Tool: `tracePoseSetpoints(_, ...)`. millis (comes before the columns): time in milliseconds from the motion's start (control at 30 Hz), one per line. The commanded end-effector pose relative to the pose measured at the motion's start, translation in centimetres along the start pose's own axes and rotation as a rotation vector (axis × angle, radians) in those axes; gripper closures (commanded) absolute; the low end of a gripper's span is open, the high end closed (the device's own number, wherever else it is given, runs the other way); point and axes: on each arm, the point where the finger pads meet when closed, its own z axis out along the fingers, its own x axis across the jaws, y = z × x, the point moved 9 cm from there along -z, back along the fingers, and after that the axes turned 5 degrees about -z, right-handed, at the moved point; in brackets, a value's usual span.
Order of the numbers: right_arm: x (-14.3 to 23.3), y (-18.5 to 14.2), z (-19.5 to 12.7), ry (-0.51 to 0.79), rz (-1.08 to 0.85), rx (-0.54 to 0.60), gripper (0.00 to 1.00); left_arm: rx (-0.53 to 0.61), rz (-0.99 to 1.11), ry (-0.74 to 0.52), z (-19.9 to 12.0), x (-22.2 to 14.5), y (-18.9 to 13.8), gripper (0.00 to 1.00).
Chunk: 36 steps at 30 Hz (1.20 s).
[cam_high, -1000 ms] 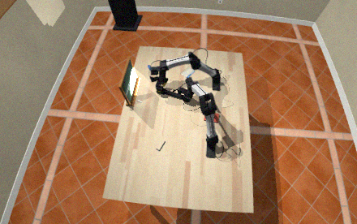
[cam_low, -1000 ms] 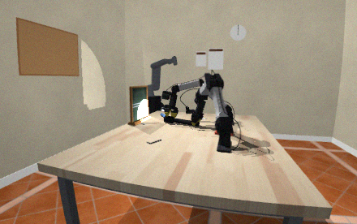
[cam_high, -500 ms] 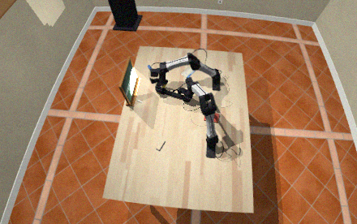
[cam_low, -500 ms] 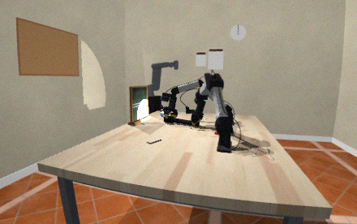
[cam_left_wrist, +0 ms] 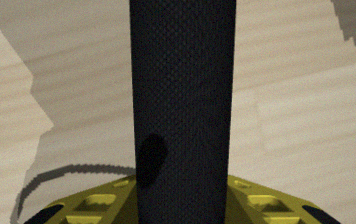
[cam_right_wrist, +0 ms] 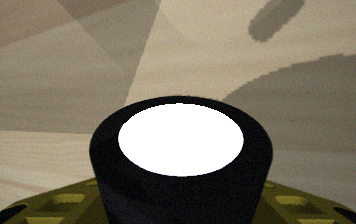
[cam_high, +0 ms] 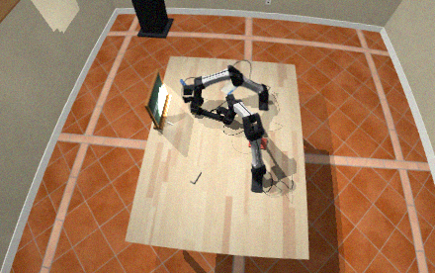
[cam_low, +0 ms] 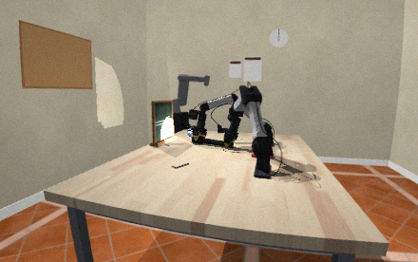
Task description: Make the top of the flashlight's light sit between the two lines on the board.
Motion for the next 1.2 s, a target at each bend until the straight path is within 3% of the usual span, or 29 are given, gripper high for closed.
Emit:
tracePoseSetpoints(0,0.2,0.0,0.6,-0.096,0.017,0.016,0.50,-0.031,0.016,-0.025,-1.6,-0.1,0.2,0.70)
tracePoseSetpoints(167,0.8,0.1,0.5,-0.153,0.019,0.022,0.50,-0.031,0.016,-0.025,-1.6,-0.1,0.2,0.70)
tracePoseSetpoints(367,0.6,0.8,0.3,-0.120,0.018,0.004,0.50,-0.031,0.016,-0.025,-1.6,-0.1,0.2,0.70)
tracePoseSetpoints(400,0.7,1.0,0.3,-0.116,0.016,-0.005,0.00,-0.031,0.016,-0.025,-1.6,-0.1,0.2,0.70)
tracePoseSetpoints(900,0.3,1.1,-0.7,-0.119,0.013,-0.001,0.00,-0.032,0.014,-0.033,-1.6,-0.2,0.2,0.70)
tracePoseSetpoints(1167,1.3,0.9,-4.1,-0.089,0.002,-0.023,0.00,-0.032,0.014,-0.033,-1.6,-0.2,0.2,0.70)
